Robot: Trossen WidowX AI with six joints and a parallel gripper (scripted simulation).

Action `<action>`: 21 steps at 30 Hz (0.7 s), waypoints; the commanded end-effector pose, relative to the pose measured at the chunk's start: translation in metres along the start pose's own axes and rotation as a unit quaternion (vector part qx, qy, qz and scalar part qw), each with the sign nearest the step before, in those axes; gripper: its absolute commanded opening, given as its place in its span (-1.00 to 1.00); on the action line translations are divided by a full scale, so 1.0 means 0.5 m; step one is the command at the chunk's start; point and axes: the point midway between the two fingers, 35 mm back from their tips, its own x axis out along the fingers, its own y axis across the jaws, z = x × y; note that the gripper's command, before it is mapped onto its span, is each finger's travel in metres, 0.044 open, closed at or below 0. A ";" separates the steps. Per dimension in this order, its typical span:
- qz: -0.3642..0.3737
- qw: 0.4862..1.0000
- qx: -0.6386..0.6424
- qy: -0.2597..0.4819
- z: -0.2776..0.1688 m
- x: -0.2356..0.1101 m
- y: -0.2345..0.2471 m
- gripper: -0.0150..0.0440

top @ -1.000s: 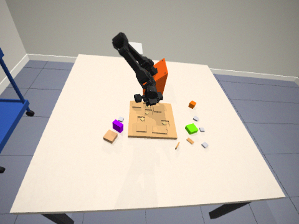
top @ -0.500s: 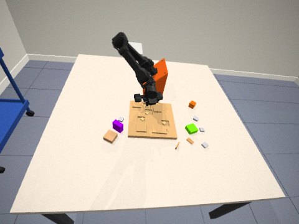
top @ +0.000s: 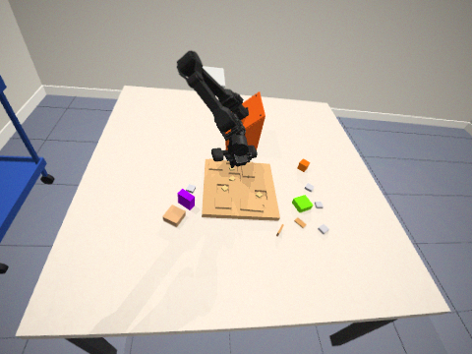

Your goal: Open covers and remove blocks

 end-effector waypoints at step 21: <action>0.000 1.000 0.000 0.003 0.002 -0.018 0.000 -0.49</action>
